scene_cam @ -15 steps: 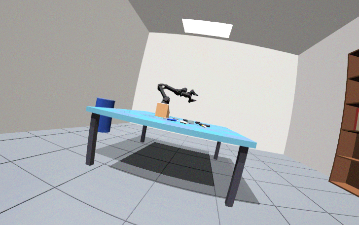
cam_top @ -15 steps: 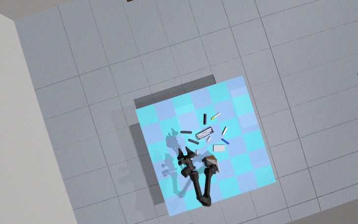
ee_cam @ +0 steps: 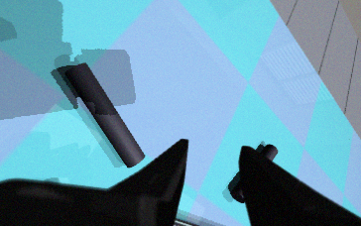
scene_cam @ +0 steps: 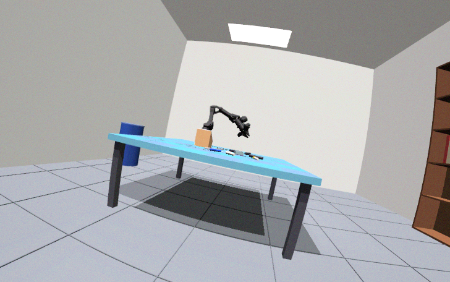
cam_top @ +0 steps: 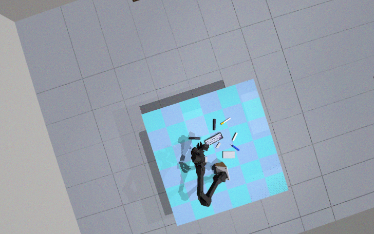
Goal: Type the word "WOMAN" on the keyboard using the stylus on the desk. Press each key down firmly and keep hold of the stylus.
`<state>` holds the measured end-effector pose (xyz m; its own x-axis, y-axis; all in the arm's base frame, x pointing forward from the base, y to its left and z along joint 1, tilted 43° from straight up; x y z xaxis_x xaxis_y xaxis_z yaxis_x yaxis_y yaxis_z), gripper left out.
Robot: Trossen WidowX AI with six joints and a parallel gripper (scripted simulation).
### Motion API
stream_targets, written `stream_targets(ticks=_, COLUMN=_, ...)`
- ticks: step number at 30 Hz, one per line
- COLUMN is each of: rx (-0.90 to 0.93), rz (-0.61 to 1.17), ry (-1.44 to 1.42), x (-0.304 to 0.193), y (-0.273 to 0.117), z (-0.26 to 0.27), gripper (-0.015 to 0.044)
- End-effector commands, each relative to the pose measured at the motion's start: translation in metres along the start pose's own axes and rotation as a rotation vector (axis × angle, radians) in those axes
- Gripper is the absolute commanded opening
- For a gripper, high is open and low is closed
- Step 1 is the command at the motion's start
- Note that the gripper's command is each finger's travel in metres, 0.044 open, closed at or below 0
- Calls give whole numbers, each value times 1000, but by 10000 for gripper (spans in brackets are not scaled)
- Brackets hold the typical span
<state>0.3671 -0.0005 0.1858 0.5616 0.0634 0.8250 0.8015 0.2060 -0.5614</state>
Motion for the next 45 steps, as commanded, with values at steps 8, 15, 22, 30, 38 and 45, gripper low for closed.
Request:
stream_targets(ticks=8, rx=381, rz=548, ry=290, x=-117, y=65, z=-9, gripper=0)
stream_targets(ticks=15, rx=506, rz=666, ry=440, x=-147, y=73, z=-8, gripper=0)
stream_targets(ticks=22, rx=506, rz=666, ry=440, x=-147, y=73, z=-8, gripper=0)
stream_targets(ticks=30, rx=502, rz=667, ry=437, x=-179, y=92, z=-57, gripper=0)
stream_targets(ticks=38, rx=503, rz=666, ry=437, x=-180, y=92, z=-59, gripper=0)
stream_targets(ticks=45, rx=500, rz=667, ry=436, x=-195, y=103, z=-86, gripper=0)
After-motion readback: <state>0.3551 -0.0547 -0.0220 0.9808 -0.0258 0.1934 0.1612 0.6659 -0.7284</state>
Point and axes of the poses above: the point midway between the two fingers, 35 mm back from their tips, its own y axis out along the fingers, its own z axis across the jaws, x = y × z, the point moved 1 cm from there along -y, back along the fingers, and after that the axes turned 1 degree about y, right-handed, at the moved point
